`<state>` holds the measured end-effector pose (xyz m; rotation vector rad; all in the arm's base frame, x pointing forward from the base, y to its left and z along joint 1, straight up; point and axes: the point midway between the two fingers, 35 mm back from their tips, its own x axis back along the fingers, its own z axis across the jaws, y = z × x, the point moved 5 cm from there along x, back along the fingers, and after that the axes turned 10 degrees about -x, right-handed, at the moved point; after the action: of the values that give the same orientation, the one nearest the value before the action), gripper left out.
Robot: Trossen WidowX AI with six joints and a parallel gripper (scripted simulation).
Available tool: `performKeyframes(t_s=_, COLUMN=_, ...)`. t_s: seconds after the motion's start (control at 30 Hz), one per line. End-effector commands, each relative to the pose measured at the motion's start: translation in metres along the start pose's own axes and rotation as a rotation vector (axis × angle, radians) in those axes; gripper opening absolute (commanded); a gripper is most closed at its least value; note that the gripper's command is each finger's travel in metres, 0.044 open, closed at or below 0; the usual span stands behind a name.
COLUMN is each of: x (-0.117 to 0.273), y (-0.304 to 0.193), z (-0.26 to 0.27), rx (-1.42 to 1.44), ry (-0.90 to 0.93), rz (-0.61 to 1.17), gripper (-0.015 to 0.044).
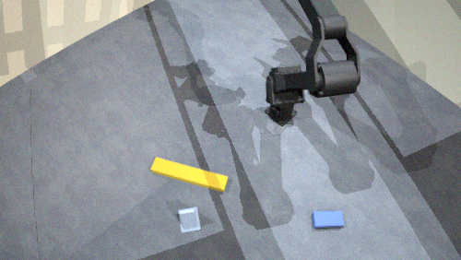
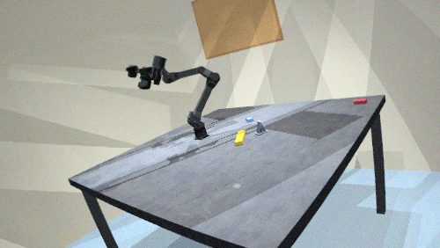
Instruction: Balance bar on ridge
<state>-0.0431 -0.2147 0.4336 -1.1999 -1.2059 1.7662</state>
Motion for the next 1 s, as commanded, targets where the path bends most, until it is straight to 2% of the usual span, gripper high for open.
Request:
performKeyframes(t_s=0.0, x=0.000, y=0.000, z=0.000, rx=-0.003, ry=0.002, rz=0.001, gripper=0.0374)
performKeyframes(t_s=0.07, x=-0.004, y=0.002, z=0.001, rx=-0.023, ry=0.019, rz=0.004, gripper=0.0321)
performKeyframes(t_s=0.1, x=-0.006, y=0.003, z=0.002, rx=-0.039, ry=0.031, rz=0.007, gripper=0.0315)
performKeyframes(t_s=0.5, x=-0.034, y=0.027, z=-0.013, rx=-0.516, ry=-0.019, rz=-0.081, gripper=0.0315)
performKeyframes(t_s=0.97, x=-0.064, y=0.059, z=-0.049, rx=-1.084, ry=-0.046, rz=-0.267, gripper=0.0315)
